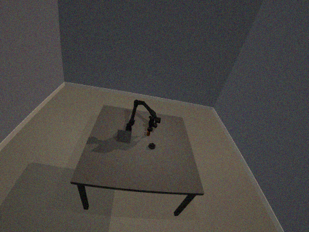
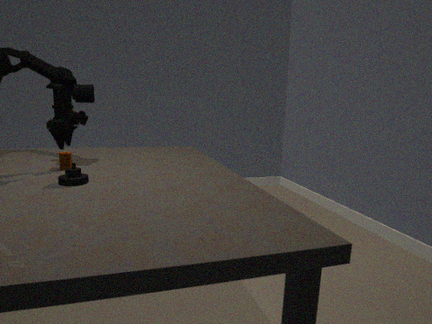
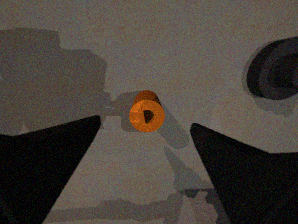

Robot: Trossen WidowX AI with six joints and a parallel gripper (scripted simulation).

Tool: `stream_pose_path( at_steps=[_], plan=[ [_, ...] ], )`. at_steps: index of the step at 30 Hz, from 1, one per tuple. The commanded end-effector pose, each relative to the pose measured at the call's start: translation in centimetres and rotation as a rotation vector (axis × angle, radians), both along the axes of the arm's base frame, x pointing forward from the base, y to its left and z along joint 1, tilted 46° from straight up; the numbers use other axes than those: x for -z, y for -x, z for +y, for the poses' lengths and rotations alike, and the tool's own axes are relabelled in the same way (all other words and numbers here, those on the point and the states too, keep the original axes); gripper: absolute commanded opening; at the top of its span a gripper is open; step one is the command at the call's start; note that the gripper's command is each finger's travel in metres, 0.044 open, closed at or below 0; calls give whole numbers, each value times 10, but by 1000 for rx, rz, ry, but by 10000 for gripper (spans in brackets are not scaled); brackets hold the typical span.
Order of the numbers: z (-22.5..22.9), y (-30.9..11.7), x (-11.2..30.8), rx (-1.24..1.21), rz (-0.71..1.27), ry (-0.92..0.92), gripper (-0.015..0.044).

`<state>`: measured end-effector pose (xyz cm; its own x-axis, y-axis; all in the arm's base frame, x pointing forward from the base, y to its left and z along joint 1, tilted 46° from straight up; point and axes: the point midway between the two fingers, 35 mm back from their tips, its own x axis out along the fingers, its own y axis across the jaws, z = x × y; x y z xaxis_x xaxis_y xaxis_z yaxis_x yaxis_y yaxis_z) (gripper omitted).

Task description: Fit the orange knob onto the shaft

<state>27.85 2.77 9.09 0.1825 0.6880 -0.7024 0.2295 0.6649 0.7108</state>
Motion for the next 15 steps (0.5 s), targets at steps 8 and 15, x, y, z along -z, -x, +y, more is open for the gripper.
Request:
stream_pose_path(
  at_steps=[8,15],
  plan=[
    [12,-4,14,-2,8,-5,440],
    [20,-6,22,-2,8,-4,440]
  ],
)
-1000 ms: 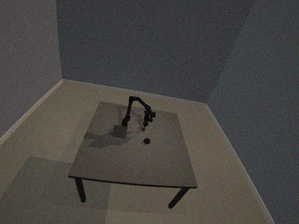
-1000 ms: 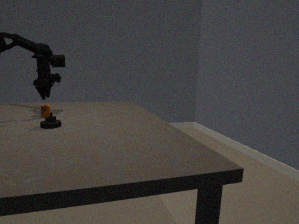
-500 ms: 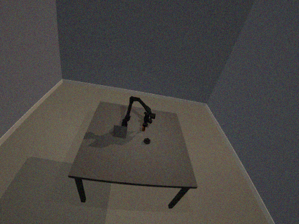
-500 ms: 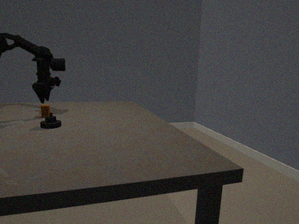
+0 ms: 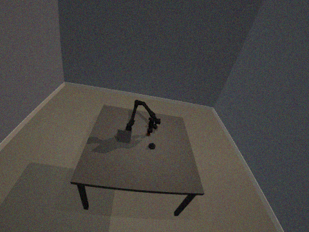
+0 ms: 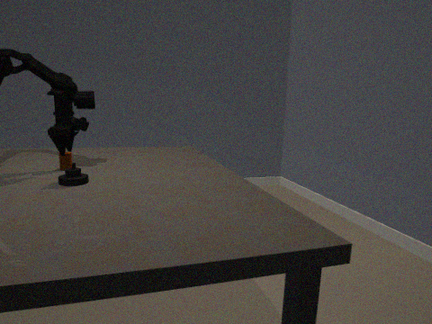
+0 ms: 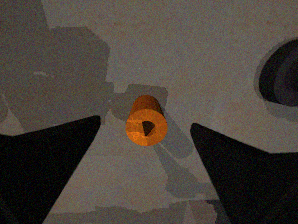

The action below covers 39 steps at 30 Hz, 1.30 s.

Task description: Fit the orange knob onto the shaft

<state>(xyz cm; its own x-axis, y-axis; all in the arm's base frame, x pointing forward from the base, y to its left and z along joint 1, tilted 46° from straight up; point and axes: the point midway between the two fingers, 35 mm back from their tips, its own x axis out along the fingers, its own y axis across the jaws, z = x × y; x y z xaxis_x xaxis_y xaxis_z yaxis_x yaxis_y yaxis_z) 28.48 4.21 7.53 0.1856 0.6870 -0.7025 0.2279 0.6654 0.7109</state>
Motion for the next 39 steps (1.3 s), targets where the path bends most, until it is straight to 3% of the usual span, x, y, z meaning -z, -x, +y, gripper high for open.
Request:
stream_pose_path(
  at_steps=[1,27,37,39],
  plan=[
    [7,0,7,-3,11,-5,440],
    [35,-5,33,-3,10,-11,440],
    [35,-5,33,-3,10,-11,177],
    [35,-5,33,-3,10,-11,164]
  ],
)
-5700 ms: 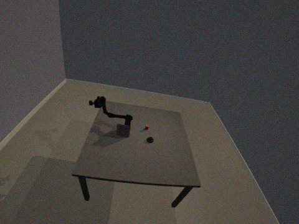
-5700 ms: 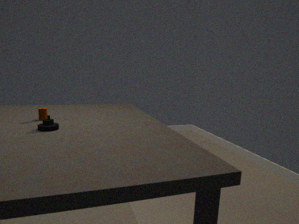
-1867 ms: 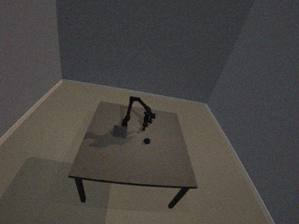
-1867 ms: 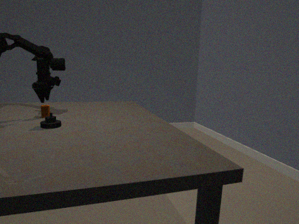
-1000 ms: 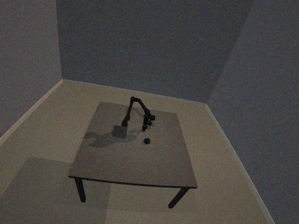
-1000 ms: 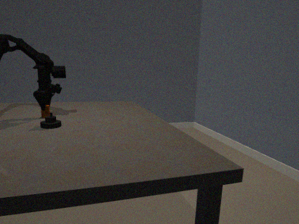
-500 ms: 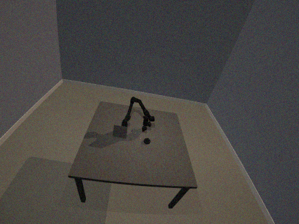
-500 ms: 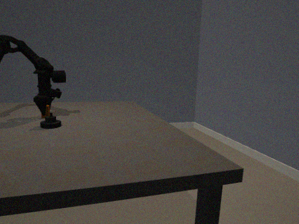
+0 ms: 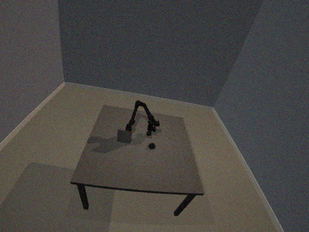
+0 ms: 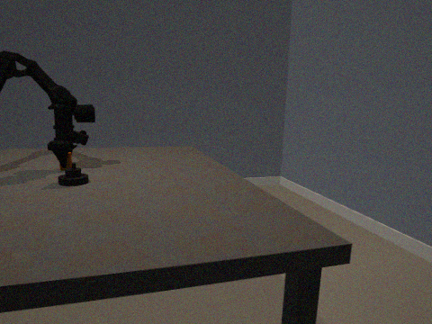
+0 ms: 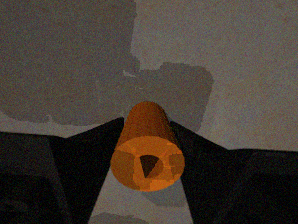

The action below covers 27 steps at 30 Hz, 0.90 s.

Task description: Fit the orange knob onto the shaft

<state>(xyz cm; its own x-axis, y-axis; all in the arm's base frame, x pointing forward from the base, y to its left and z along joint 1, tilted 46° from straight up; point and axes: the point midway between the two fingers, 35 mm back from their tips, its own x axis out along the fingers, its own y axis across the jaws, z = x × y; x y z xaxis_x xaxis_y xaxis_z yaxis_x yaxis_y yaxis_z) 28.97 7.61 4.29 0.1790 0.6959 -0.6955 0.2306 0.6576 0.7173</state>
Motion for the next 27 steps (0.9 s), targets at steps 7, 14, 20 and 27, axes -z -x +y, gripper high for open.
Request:
stream_pose_path(
  at_steps=[7,14,20,27],
  plan=[
    [0,0,1,0,4,1,78],
    [-22,-1,-15,3,11,16,0],
    [-49,3,-38,3,12,22,0],
    [-78,13,-69,1,10,18,0]
  ],
)
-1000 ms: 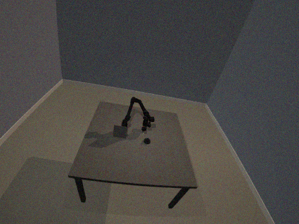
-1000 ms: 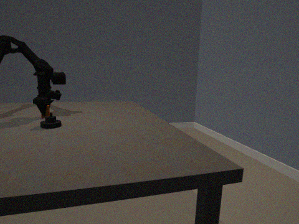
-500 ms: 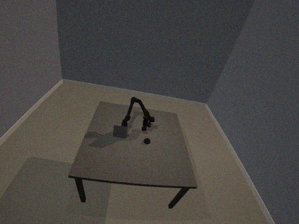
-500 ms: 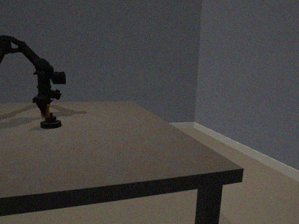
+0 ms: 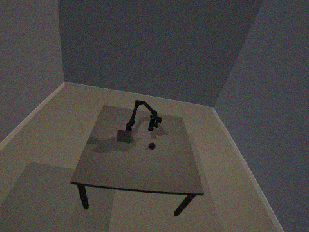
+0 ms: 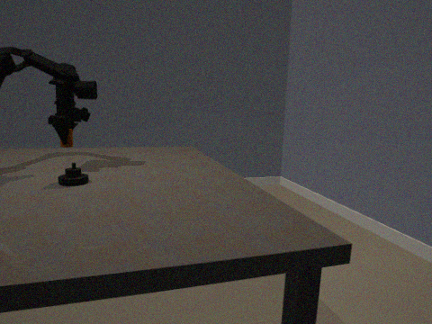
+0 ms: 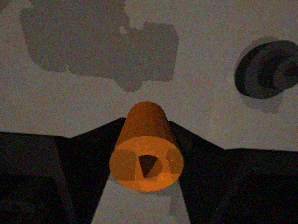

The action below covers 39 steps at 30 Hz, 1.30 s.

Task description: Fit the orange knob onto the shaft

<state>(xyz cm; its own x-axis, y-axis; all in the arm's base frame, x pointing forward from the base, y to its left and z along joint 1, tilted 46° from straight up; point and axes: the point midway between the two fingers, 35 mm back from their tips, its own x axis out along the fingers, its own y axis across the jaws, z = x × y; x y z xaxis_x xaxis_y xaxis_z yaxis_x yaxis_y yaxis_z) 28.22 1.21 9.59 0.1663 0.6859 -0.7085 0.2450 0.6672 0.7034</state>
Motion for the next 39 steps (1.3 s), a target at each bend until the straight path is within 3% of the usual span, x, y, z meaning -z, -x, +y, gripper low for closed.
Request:
stream_pose_path(
  at_steps=[1,12,39],
  plan=[
    [-18,7,-21,-1,-9,2,0],
    [-35,16,-41,-1,-13,-8,0],
    [-84,-10,22,9,-9,4,0]
  ],
)
